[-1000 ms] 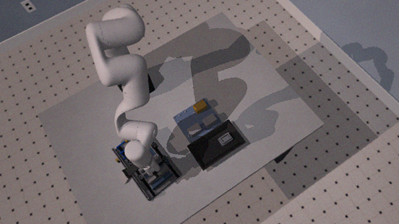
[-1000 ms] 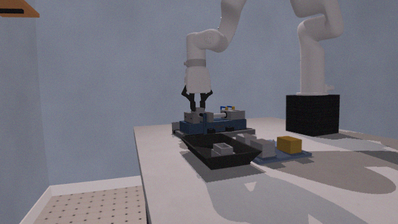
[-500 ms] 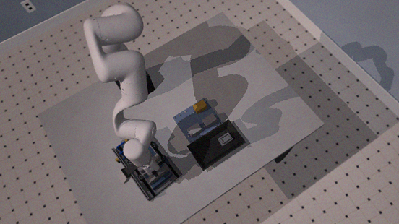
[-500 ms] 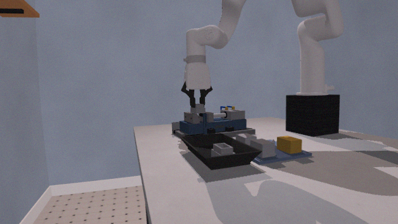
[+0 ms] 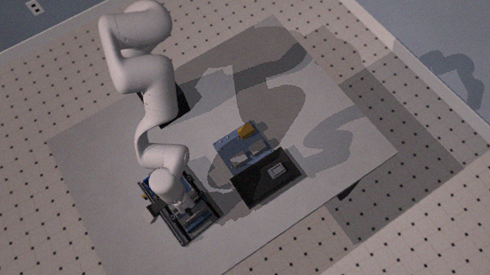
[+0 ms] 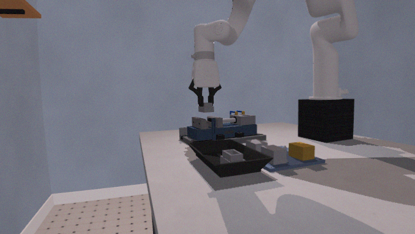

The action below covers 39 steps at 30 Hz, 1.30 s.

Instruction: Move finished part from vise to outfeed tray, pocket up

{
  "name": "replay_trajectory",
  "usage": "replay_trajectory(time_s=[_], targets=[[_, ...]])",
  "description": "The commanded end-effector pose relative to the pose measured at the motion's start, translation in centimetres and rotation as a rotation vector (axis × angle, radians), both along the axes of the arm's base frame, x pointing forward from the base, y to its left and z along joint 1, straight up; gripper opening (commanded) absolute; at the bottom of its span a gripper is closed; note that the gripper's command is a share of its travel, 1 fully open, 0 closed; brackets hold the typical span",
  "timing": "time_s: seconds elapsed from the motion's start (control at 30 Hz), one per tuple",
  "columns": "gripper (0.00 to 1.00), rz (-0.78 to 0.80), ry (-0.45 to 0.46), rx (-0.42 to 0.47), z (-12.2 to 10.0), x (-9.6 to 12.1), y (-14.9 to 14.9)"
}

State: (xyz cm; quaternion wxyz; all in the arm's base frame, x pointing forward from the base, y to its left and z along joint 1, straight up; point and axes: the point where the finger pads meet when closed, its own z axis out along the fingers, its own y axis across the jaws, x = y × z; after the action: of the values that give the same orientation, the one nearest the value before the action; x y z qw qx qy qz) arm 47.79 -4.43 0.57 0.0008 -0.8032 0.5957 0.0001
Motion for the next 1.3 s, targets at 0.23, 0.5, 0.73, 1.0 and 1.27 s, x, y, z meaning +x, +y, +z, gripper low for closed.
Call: replay_trajectory(time_s=[0.23,0.5,0.73,1.0,1.27], targets=[[0.0,0.0,-0.004,0.0,0.9,0.2,0.0],[0.0,-0.002,-0.004,0.0,1.0,0.3,0.4],[0.0,-0.024,-0.005,-0.001,1.0,1.4,5.9],[0.0,-0.046,-0.005,-0.001,1.0,1.8,11.6],[0.0,-0.071,-0.005,-0.001,1.0,1.5,18.4]])
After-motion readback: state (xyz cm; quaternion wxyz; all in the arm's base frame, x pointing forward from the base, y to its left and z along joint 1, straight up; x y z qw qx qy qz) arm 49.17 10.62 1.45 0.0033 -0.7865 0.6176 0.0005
